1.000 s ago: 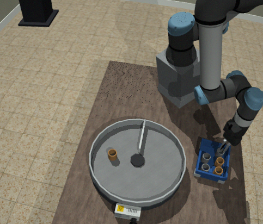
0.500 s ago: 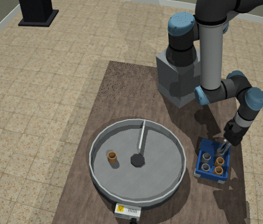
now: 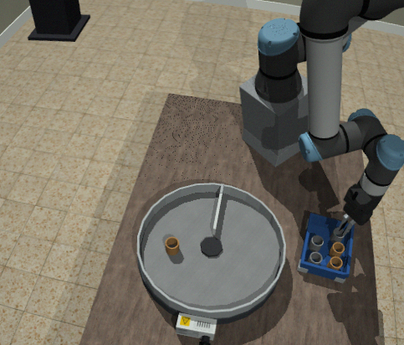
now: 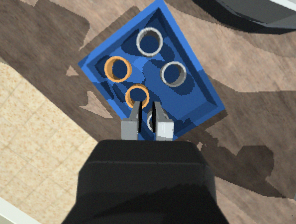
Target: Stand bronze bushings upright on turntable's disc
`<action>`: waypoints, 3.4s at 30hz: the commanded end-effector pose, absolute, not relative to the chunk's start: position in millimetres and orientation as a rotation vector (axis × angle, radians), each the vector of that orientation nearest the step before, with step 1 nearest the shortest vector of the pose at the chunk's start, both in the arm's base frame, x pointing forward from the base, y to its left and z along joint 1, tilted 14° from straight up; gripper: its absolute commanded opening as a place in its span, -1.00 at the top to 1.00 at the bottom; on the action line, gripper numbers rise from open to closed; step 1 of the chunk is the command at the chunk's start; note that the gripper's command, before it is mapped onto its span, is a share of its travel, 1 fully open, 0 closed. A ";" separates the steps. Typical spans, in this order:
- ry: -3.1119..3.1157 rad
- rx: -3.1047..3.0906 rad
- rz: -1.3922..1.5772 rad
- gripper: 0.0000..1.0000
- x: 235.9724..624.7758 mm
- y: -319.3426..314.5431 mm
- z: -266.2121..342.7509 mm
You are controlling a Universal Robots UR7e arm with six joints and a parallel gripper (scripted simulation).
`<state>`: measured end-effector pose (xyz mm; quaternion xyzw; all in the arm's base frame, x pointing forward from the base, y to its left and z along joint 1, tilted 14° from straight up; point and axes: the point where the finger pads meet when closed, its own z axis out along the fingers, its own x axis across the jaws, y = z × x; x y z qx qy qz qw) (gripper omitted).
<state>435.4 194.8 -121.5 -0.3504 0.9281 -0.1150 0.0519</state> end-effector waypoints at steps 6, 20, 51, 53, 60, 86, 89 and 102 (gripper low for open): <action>2.822 -1.065 -0.350 0.28 435.8 195.0 -121.3; 2.822 -1.065 -0.350 0.28 442.7 188.5 -158.7; 2.822 -1.065 -0.350 0.28 447.3 184.2 -182.9; 2.822 -1.065 -0.350 0.28 447.3 184.2 -182.9; 2.822 -1.065 -0.350 0.28 447.3 184.2 -182.9; 2.822 -1.065 -0.350 0.28 448.5 183.0 -189.5; 2.822 -1.065 -0.350 0.28 448.5 183.0 -189.5; 2.822 -1.065 -0.350 0.28 448.5 183.0 -189.5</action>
